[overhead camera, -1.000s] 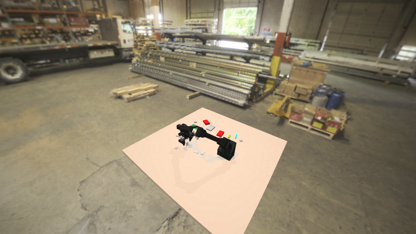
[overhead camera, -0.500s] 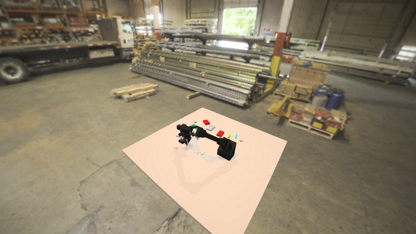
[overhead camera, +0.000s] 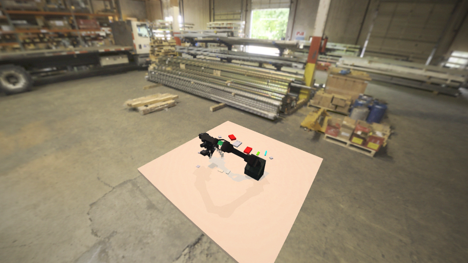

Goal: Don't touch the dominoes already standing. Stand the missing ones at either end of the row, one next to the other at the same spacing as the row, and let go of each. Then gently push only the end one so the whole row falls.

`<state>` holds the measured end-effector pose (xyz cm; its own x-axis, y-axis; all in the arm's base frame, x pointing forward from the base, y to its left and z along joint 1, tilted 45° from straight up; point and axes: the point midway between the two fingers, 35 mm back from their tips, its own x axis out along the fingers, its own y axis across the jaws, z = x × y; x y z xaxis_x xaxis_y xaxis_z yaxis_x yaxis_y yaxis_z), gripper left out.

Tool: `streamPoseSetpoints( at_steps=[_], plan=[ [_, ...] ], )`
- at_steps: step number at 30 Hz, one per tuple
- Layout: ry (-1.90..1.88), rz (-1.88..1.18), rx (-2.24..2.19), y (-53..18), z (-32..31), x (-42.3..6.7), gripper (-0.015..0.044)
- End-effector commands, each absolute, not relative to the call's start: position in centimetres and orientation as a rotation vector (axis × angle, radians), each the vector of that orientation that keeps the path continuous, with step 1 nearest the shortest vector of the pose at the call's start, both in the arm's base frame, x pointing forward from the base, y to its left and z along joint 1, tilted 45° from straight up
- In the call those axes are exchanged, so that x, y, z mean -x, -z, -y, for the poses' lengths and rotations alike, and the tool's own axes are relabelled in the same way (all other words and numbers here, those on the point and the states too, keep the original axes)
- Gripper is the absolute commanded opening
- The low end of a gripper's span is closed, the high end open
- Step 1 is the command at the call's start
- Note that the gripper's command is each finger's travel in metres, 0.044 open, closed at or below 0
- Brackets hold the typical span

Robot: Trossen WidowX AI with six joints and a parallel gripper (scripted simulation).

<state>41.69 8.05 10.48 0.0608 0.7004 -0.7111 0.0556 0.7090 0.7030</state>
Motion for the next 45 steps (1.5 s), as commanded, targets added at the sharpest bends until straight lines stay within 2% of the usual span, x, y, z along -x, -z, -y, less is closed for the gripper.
streamPoseSetpoints(
  at_steps=[1,9,17,20,45],
  plan=[
    [-0.553,-1.435,-0.661,-15.5,-3.3,-40.8,0.0107],
    [-0.546,-1.438,-0.669,-15.8,-2.7,-40.6,0.0107],
    [-0.233,-1.571,-0.994,-7.3,5.4,-35.7,0.0107],
    [-0.196,-1.585,-1.036,-6.4,6.2,-34.8,0.0107],
    [-0.2,-1.583,-1.039,2.7,-2.9,-35.8,0.0107]
  ],
)
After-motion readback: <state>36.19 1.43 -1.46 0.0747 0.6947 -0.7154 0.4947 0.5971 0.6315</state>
